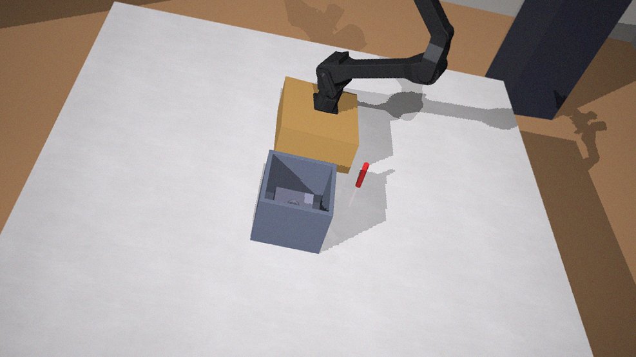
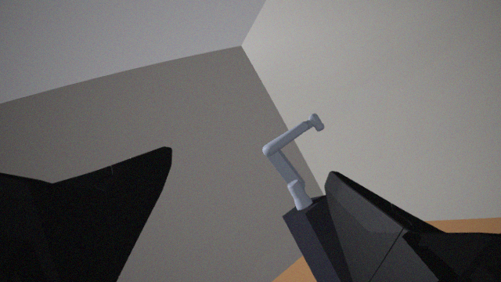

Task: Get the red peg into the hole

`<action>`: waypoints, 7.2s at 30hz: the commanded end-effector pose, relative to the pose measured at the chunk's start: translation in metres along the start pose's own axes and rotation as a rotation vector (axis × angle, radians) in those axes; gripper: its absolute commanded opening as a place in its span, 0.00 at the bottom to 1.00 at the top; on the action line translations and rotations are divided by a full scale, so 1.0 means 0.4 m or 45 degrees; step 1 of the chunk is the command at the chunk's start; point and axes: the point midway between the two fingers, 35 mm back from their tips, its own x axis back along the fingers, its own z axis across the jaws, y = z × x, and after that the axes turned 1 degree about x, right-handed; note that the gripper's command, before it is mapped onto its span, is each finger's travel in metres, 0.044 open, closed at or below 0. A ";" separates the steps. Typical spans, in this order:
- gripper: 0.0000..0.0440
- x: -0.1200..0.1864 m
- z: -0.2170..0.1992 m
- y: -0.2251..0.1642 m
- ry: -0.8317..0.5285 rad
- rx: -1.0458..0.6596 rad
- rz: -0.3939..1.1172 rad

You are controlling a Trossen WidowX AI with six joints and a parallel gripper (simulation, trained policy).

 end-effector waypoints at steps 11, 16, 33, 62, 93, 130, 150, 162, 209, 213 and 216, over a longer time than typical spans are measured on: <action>1.00 -0.018 0.043 -0.109 0.073 -0.247 0.276; 1.00 -0.008 0.087 -0.154 0.140 -0.393 0.413; 1.00 0.086 0.240 -0.266 0.314 -0.841 0.898; 1.00 0.377 0.415 -0.355 0.288 -1.365 1.832; 0.98 0.779 0.417 -0.350 -0.190 -1.299 2.815; 0.99 1.214 0.092 -0.345 -0.361 -0.067 3.224; 1.00 1.280 -0.121 -0.445 -0.085 0.640 2.942; 1.00 1.290 -0.224 -0.523 0.080 0.970 2.750; 0.84 1.349 -0.444 -0.806 0.489 1.371 2.411; 0.80 1.345 -0.464 -0.826 0.477 1.381 2.397; 0.76 1.344 -0.478 -0.839 0.467 1.388 2.392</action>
